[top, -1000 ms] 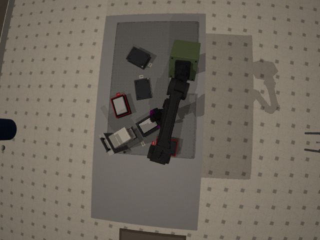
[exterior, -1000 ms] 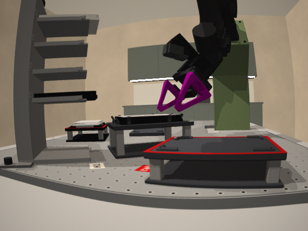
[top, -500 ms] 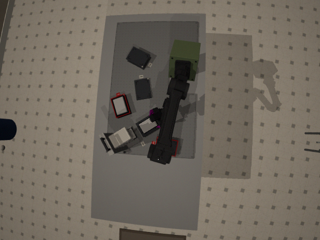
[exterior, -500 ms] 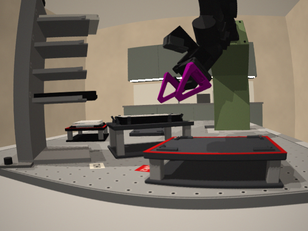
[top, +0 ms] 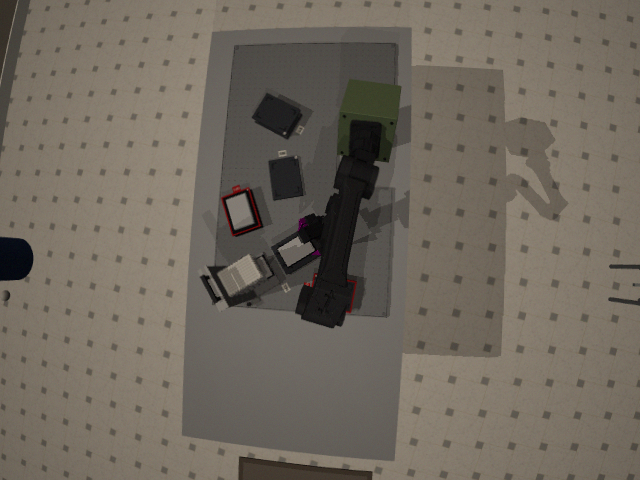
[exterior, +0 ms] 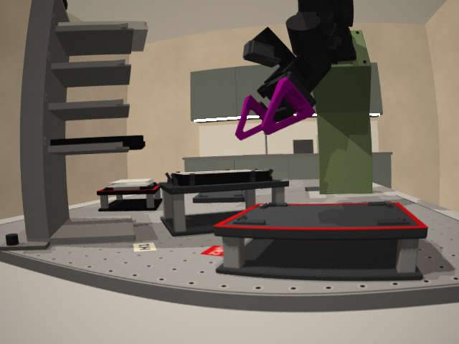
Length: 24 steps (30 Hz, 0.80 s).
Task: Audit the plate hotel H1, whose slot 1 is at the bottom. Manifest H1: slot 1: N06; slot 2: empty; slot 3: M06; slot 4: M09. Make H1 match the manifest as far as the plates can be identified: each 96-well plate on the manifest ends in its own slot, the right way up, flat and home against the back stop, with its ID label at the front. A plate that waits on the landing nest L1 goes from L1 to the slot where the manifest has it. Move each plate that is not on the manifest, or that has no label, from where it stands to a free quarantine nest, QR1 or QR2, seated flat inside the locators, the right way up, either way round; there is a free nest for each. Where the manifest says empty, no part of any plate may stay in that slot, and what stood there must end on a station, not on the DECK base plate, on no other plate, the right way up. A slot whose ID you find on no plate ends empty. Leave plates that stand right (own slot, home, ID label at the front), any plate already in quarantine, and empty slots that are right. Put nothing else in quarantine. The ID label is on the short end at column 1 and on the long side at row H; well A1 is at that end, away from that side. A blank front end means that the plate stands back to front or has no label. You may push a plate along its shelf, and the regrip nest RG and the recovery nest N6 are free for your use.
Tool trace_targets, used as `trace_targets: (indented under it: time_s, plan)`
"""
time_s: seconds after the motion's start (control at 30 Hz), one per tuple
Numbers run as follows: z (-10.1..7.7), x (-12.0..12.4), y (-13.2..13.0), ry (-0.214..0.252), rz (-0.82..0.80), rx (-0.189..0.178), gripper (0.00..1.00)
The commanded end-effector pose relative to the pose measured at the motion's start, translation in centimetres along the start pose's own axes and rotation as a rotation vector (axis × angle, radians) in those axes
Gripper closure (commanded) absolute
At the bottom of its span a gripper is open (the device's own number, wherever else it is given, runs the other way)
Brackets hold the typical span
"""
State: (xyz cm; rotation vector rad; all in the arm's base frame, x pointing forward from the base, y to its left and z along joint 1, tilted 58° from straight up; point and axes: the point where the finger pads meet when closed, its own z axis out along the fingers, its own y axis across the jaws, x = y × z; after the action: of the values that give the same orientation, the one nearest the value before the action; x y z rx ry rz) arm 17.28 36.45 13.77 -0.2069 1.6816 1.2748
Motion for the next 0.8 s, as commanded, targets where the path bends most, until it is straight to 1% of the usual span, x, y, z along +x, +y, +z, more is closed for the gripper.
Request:
trace_targets:
  time_s: [0.0, 0.3, 0.37, 0.77]
  plan:
    - [-2.1, -0.5, -1.4, 0.016, -0.013, 0.032, 0.0]
    - [-3.2, -1.4, -1.4, 0.015, -0.012, 0.031, 0.0]
    - [-3.2, -1.4, -1.4, 0.015, -0.012, 0.031, 0.0]
    - [-5.2, -3.6, -1.3, 0.011, -0.006, 0.027, 0.0]
